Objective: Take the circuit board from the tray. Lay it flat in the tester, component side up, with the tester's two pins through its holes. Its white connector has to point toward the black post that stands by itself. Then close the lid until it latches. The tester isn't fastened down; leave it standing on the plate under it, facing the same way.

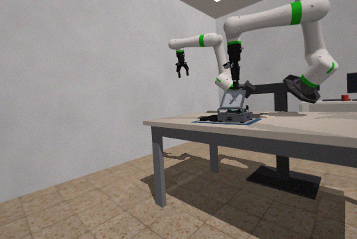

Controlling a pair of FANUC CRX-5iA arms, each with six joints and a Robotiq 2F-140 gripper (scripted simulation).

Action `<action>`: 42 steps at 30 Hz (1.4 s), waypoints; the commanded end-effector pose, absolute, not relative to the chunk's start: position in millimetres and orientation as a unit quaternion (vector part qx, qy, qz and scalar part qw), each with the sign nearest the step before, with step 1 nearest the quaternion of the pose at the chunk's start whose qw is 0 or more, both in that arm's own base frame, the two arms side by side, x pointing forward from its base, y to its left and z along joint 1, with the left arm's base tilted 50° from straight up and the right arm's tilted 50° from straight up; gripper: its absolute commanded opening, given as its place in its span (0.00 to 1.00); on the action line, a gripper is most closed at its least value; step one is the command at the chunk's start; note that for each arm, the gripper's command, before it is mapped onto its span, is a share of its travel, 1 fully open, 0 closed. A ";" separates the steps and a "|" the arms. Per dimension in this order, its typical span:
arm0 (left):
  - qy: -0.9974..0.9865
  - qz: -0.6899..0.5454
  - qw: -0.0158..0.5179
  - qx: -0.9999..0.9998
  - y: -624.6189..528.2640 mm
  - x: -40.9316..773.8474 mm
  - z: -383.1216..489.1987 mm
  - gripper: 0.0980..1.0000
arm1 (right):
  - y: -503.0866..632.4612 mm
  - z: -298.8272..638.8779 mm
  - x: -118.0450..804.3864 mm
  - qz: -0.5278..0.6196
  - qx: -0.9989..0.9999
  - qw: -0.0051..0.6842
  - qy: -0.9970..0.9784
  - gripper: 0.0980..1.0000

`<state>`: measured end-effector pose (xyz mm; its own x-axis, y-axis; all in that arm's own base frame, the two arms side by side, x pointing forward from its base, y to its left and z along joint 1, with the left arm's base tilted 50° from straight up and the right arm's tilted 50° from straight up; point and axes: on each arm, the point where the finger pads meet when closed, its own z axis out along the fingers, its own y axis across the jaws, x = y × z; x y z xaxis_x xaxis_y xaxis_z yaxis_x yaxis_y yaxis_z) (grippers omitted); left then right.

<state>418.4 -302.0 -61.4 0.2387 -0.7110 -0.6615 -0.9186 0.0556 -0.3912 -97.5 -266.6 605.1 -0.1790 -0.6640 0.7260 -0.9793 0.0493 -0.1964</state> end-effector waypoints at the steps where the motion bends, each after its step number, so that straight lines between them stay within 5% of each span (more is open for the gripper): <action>1: 0.604 0.128 0.404 -0.675 -301.0 416.3 -63.9 0.10 | -265.9 606.0 -98.1 0.344 0.597 0.231 -0.687 1.00; 42: 0.604 0.128 0.404 -0.675 -260.6 394.5 -115.2 0.10 | -265.9 606.0 -98.1 0.344 0.597 0.231 -0.687 1.00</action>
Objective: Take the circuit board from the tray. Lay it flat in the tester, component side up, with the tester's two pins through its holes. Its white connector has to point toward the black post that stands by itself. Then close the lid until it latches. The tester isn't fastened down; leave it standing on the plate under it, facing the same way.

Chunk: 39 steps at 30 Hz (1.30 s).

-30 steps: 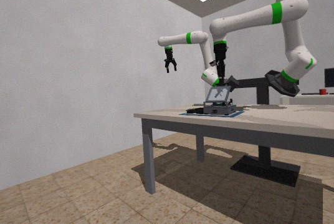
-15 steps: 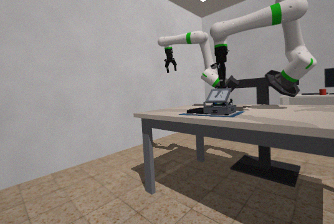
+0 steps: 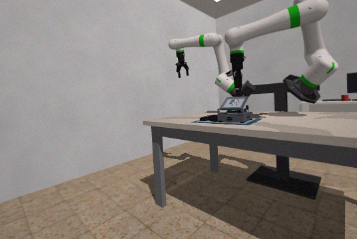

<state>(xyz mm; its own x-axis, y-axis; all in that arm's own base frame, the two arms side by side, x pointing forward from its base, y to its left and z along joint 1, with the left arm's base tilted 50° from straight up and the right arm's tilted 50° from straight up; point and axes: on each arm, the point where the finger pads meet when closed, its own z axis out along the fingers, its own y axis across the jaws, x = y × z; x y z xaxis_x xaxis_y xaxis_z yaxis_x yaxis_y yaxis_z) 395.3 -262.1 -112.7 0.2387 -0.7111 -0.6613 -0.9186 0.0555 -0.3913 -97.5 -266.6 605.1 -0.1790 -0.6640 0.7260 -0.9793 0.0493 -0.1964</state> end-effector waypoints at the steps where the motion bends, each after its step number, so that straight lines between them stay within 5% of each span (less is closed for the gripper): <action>1: 0.604 0.128 0.404 -0.675 -259.4 394.3 -116.6 0.10 | -265.9 606.0 -98.1 0.344 0.597 0.231 -0.687 1.00; 39: 0.604 0.128 0.404 -0.675 -223.5 395.0 -155.1 0.10 | -265.9 606.0 -98.1 0.344 0.597 0.231 -0.687 1.00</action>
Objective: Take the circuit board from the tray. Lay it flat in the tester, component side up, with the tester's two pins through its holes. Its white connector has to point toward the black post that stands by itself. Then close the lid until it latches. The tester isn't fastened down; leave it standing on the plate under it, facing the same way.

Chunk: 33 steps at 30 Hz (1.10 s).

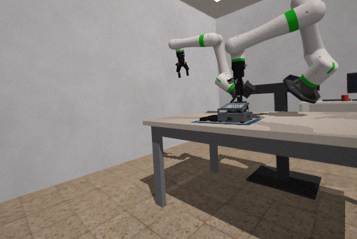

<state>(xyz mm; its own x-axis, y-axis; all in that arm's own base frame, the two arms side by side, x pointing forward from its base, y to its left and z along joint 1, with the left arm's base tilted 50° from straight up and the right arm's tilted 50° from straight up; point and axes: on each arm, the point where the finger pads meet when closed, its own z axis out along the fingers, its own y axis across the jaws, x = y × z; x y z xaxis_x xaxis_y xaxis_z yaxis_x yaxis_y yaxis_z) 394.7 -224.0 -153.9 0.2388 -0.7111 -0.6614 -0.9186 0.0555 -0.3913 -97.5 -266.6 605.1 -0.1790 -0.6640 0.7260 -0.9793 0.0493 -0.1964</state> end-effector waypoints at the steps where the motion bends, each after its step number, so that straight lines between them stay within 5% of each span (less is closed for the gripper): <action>1: 0.604 0.128 0.404 -0.675 -222.8 395.1 -155.8 0.10 | -265.9 606.0 -98.1 0.344 0.597 0.231 -0.687 1.00; 33: 0.604 0.128 0.404 -0.675 -211.0 398.4 -167.2 0.10 | -265.9 606.0 -98.1 0.344 0.597 0.231 -0.687 1.00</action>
